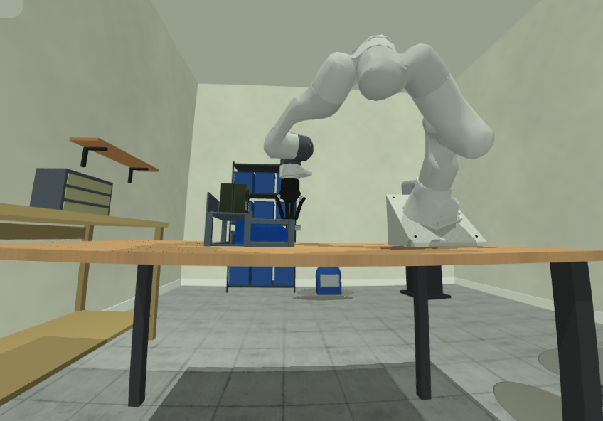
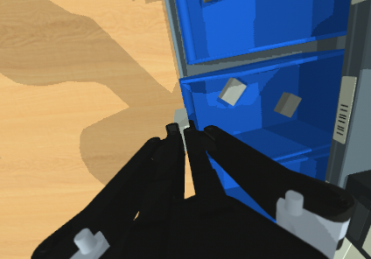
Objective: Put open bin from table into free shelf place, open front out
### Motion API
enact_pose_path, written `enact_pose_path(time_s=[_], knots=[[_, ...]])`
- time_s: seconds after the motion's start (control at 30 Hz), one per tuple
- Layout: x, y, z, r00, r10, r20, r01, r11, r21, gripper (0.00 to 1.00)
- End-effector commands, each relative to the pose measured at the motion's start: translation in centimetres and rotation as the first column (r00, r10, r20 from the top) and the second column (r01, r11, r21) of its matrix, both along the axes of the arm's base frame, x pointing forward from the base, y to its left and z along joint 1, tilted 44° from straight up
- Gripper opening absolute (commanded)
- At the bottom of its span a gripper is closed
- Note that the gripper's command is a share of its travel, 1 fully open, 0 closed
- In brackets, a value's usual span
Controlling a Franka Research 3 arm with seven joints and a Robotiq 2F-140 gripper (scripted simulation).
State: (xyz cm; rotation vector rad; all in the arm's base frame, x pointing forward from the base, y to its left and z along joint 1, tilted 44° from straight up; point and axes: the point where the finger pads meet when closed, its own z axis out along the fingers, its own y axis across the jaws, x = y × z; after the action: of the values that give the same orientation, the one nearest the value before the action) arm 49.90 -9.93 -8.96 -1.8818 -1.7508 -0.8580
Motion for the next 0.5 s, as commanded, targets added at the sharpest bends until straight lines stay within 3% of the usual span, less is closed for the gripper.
enact_pose_path(time_s=[0.0,0.47], knots=[[0.26,0.20,0.10,1.000,-0.001,-0.008,0.001,1.000,0.005,0.00],[0.78,0.15,0.14,1.000,-0.001,-0.008,0.001,1.000,0.005,0.00]])
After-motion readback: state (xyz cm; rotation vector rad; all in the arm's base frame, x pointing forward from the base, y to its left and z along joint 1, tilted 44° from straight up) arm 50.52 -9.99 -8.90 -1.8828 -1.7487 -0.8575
